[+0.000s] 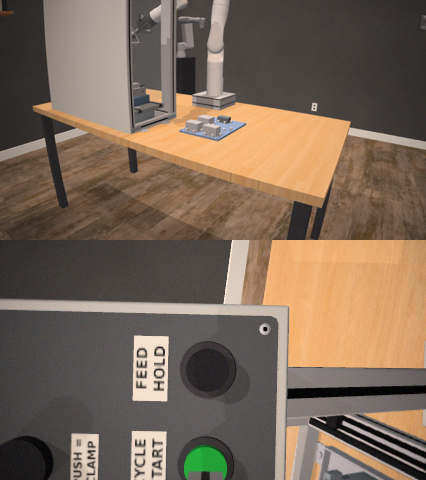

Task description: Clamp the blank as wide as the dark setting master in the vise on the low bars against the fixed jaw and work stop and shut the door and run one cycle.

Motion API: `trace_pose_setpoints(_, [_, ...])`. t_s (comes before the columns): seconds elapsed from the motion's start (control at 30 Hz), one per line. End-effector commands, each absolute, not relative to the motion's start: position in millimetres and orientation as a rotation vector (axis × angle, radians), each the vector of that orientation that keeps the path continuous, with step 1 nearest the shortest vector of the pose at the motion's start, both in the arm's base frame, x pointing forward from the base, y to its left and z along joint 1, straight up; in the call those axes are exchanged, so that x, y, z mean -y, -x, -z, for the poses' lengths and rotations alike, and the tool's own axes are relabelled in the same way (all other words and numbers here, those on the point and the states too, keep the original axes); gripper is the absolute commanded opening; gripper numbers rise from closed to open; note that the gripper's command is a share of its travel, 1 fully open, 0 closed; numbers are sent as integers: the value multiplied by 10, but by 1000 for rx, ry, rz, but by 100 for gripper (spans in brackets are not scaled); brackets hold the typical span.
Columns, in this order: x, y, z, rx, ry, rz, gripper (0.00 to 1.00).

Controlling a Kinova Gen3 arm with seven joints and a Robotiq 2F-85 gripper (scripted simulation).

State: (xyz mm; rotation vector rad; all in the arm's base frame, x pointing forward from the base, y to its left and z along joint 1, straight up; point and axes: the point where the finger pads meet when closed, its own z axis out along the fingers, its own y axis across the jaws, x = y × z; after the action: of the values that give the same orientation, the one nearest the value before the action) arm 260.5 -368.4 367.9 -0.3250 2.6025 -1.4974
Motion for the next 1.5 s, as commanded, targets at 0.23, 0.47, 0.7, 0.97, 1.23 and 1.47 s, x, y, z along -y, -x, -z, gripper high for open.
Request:
trace_pose_setpoints(0.23, [3718,-2620,-3670,-2598,320,1495,10])
trace_pose_setpoints(0.47, [3711,-2613,-3669,-2601,323,1498,10])
trace_pose_setpoints(0.7, [3739,-2625,-3657,-2598,320,1495,10])
trace_pose_setpoints(0.97, [3739,-2625,-3657,-2598,320,1495,10])
trace_pose_setpoints(1.23, [3760,-2631,-3645,-2598,320,1495,10])
trace_pose_setpoints(1.47, [3760,-2631,-3645,-2598,320,1495,10])
